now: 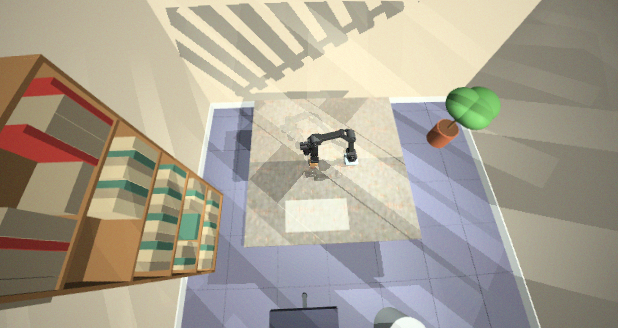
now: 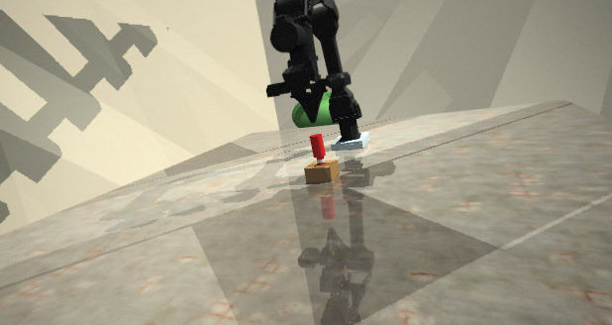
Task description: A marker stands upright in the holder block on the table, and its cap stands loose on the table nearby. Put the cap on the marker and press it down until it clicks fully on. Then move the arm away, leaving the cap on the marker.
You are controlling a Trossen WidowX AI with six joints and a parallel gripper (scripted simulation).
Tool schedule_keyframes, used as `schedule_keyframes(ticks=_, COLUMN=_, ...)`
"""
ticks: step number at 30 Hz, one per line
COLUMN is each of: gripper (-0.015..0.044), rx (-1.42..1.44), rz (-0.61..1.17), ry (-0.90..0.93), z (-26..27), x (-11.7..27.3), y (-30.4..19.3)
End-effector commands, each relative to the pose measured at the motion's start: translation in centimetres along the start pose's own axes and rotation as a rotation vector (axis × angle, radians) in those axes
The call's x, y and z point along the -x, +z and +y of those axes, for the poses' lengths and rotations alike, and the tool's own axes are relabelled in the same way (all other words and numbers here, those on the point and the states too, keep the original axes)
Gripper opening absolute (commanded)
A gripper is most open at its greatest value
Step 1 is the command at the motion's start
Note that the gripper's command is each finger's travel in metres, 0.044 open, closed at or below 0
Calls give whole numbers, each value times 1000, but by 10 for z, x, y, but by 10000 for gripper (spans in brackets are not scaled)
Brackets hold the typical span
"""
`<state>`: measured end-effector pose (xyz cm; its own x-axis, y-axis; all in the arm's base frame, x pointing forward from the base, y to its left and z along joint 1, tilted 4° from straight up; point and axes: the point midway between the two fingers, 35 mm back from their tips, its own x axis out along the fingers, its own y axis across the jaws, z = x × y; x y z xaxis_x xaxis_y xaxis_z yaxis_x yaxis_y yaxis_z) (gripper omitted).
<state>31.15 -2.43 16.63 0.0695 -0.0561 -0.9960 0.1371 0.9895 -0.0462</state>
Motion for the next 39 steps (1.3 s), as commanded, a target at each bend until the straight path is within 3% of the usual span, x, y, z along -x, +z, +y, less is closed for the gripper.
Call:
schedule_keyframes(ticks=1, gripper=0, rx=4, rz=-3, ry=3, z=0, x=-1, y=0)
schedule_keyframes(ticks=28, gripper=0, rx=4, rz=-3, ry=3, z=0, x=-40, y=0)
schedule_keyframes(ticks=39, gripper=0, rx=-1, rz=-18, ry=2, z=-1, x=-33, y=3)
